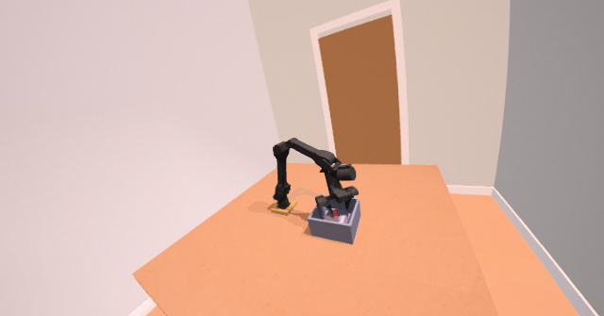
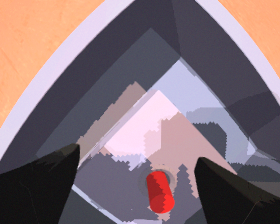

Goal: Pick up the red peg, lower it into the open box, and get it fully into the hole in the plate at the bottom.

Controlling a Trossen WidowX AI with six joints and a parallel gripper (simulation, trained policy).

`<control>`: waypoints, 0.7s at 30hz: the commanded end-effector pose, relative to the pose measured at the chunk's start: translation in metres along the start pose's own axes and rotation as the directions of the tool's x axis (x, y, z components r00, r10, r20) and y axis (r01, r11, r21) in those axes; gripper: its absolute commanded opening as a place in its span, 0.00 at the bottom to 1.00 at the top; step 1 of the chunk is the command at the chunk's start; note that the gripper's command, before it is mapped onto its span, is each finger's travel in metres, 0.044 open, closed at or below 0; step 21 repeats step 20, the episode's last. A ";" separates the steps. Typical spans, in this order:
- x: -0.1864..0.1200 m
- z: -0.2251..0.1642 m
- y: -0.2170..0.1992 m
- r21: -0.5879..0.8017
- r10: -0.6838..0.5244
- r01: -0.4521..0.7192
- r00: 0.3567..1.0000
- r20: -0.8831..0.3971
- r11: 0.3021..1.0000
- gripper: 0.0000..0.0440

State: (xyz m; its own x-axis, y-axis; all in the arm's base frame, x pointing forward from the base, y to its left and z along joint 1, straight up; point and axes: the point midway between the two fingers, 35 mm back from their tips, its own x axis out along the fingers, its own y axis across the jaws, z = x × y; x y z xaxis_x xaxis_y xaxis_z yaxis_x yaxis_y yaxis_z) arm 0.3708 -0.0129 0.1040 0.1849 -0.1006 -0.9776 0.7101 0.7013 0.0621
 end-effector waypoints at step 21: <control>-0.041 0.025 0.069 -0.055 0.171 -0.175 0.983 -0.062 0.983 1.00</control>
